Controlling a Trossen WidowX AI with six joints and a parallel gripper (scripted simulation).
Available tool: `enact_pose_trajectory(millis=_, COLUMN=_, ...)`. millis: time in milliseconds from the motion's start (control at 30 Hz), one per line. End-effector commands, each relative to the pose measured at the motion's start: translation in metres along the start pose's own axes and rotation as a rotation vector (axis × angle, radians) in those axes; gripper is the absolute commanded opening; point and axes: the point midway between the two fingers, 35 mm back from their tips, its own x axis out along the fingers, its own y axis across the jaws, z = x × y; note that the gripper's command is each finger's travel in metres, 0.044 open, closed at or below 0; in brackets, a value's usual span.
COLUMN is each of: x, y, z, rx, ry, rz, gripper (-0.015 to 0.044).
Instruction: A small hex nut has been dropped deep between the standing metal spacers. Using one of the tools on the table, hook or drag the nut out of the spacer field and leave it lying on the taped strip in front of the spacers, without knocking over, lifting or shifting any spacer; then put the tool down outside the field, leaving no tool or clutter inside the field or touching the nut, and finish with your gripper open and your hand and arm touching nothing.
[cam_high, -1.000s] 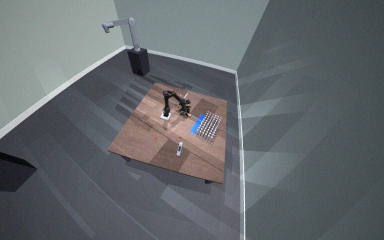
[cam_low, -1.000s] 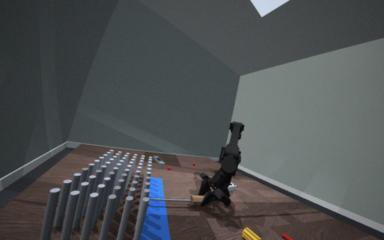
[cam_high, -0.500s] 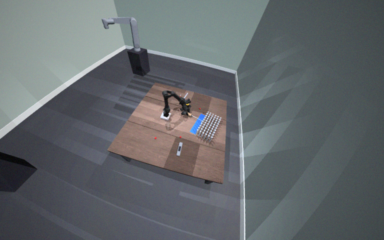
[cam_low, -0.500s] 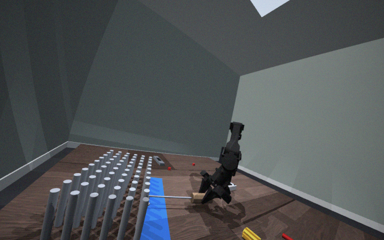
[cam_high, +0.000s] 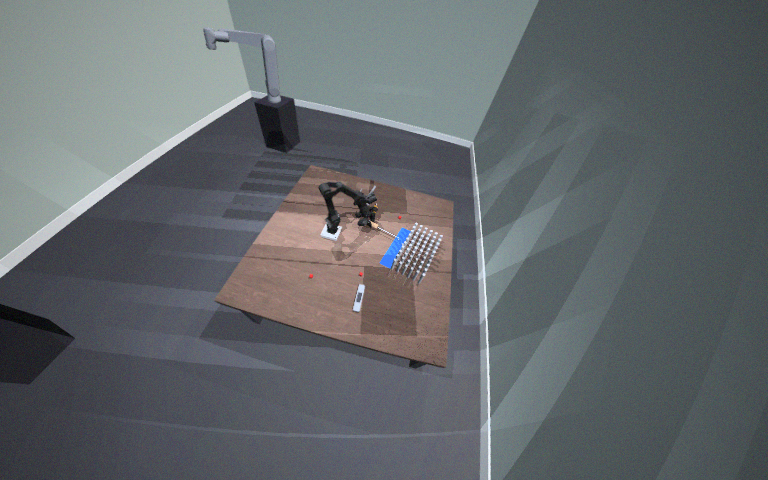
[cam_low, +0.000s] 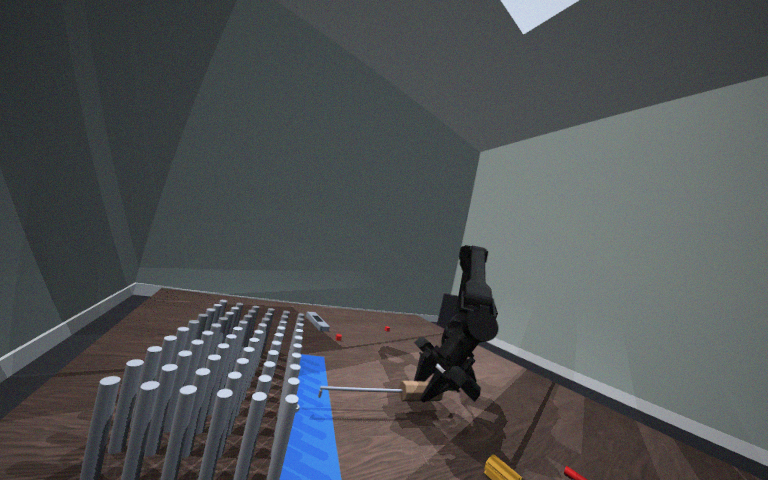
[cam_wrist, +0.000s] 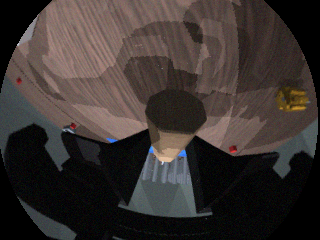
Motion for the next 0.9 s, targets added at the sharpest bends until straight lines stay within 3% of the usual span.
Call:
enact_pose_trajectory(millis=0, x=-0.010, y=-0.003, z=-0.010, rx=0.012, ry=0.011, rz=-0.002, gripper=0.0000)
enact_pose_trajectory(millis=767, x=-0.101, y=-0.004, z=-0.077, rx=0.009, ry=0.013, rz=-0.005, gripper=0.0000)
enact_pose_trajectory(millis=867, x=-0.087, y=-0.004, z=-0.072, rx=0.063, ry=0.005, rz=0.001, gripper=0.0000)
